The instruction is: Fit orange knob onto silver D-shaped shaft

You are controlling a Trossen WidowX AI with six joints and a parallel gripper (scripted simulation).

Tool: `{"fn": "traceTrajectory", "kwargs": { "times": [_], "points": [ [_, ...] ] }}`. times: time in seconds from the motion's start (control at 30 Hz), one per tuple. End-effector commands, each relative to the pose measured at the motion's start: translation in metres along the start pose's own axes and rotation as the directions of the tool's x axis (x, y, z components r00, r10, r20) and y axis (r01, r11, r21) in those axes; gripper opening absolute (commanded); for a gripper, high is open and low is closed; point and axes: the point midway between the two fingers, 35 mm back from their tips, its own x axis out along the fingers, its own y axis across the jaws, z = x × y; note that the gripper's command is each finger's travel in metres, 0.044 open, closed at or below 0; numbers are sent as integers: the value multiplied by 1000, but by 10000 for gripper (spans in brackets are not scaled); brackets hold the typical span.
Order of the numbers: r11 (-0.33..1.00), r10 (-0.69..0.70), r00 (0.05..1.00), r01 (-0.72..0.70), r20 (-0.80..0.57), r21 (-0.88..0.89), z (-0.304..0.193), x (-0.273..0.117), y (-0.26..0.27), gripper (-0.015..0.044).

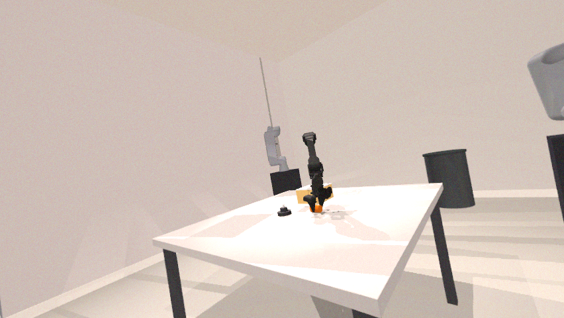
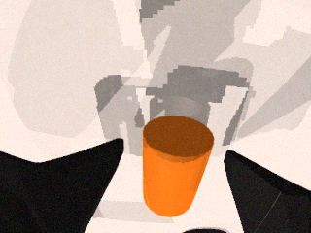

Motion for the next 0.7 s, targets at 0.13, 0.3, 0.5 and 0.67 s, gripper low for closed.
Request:
{"fn": "traceTrajectory", "kwargs": {
  "times": [0.13, 0.3, 0.5, 0.67],
  "points": [
    [1000, 1, 1000, -1, 4, -6, 1, 0, 0, 240],
    [1000, 1, 1000, -1, 4, -6, 1, 0, 0, 233],
    [1000, 1, 1000, -1, 4, -6, 1, 0, 0, 193],
    [1000, 1, 1000, -1, 7, -4, 0, 0, 0, 179]
  ]
}}
